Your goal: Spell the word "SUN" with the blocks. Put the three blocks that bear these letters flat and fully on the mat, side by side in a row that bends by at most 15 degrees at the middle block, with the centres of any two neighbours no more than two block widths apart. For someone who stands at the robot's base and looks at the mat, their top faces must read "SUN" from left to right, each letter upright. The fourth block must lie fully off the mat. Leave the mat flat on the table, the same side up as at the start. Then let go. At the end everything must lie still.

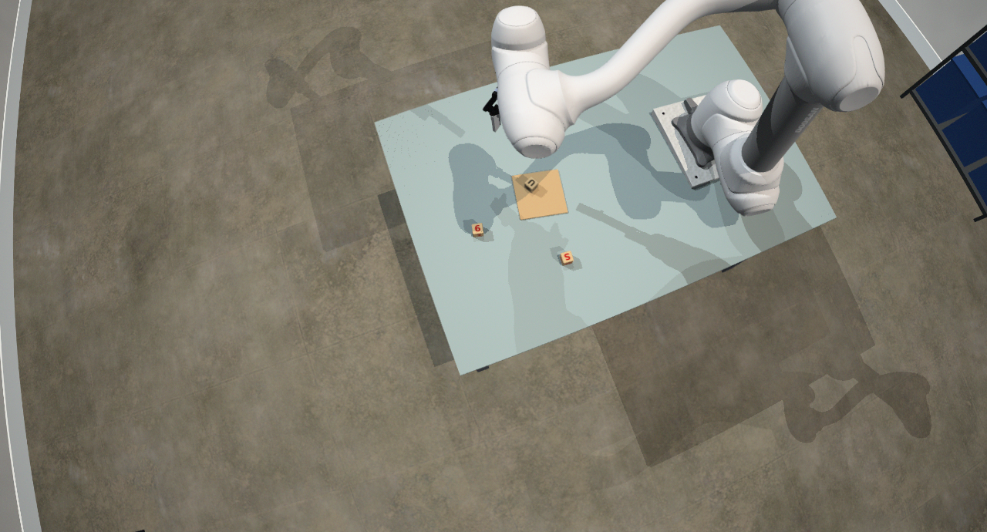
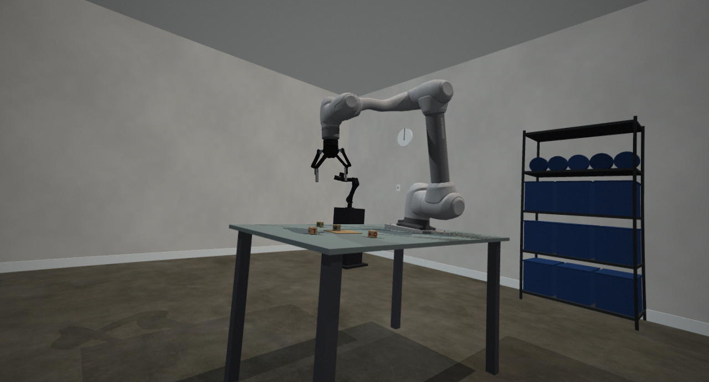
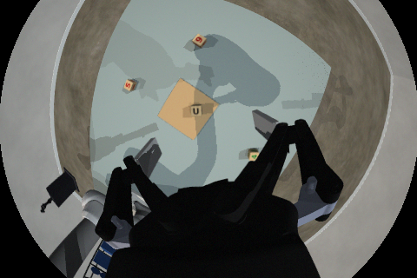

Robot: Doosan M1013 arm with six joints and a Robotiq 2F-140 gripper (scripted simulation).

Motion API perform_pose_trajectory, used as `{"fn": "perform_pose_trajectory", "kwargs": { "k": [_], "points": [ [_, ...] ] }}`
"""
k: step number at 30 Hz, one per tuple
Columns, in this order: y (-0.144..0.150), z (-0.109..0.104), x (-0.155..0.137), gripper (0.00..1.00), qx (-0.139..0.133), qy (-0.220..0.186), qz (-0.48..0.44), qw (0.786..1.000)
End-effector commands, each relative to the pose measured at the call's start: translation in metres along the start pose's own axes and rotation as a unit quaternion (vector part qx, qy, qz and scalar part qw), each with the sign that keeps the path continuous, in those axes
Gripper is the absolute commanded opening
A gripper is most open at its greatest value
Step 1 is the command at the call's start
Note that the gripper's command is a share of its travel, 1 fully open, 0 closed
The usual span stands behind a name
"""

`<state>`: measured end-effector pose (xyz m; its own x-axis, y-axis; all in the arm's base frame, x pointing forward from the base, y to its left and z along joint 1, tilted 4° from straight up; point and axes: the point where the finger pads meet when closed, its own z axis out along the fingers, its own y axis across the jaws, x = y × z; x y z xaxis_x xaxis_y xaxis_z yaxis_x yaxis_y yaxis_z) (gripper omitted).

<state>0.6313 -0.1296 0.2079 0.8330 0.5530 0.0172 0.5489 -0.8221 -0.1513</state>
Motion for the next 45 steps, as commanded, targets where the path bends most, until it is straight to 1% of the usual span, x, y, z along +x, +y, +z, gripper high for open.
{"fn": "perform_pose_trajectory", "kwargs": {
  "k": [1,2,3,4,5,6,7,8,9,11,13,14,15,16,18,19,21,22,26,28,32,36,45],
  "points": [
    [0.023,0.026,-0.024,1.00,0.021,0.013,-0.064,0.998],
    [0.023,0.026,-0.024,1.00,0.021,0.013,-0.064,0.998],
    [0.032,0.036,-0.035,1.00,0.028,0.019,-0.093,0.995],
    [0.032,0.036,-0.035,1.00,0.028,0.019,-0.093,0.995],
    [0.041,0.046,-0.046,1.00,0.034,0.025,-0.121,0.992],
    [0.041,0.046,-0.046,1.00,0.034,0.025,-0.121,0.992],
    [0.048,0.055,-0.058,1.00,0.038,0.032,-0.148,0.988],
    [0.048,0.055,-0.058,1.00,0.038,0.032,-0.148,0.988],
    [0.056,0.064,-0.069,1.00,0.042,0.039,-0.173,0.983],
    [0.056,0.064,-0.069,1.00,0.042,0.039,-0.173,0.983],
    [0.068,0.081,-0.089,1.00,0.048,0.053,-0.221,0.973],
    [0.068,0.081,-0.089,1.00,0.048,0.053,-0.221,0.973],
    [0.074,0.088,-0.099,1.00,0.050,0.061,-0.243,0.967],
    [0.074,0.088,-0.099,1.00,0.050,0.061,-0.243,0.967],
    [0.083,0.102,-0.118,1.00,0.052,0.075,-0.282,0.955],
    [0.083,0.102,-0.118,1.00,0.052,0.075,-0.282,0.955],
    [0.090,0.115,-0.135,1.00,0.053,0.087,-0.317,0.943],
    [0.090,0.115,-0.135,1.00,0.053,0.087,-0.317,0.943],
    [0.101,0.134,-0.161,1.00,0.049,0.108,-0.370,0.921],
    [0.101,0.134,-0.161,1.00,0.049,0.108,-0.370,0.921],
    [0.106,0.147,-0.179,1.00,0.045,0.122,-0.404,0.905],
    [0.109,0.154,-0.189,1.00,0.042,0.130,-0.423,0.896],
    [0.110,0.157,-0.193,1.00,0.041,0.133,-0.430,0.892]
  ]
}}
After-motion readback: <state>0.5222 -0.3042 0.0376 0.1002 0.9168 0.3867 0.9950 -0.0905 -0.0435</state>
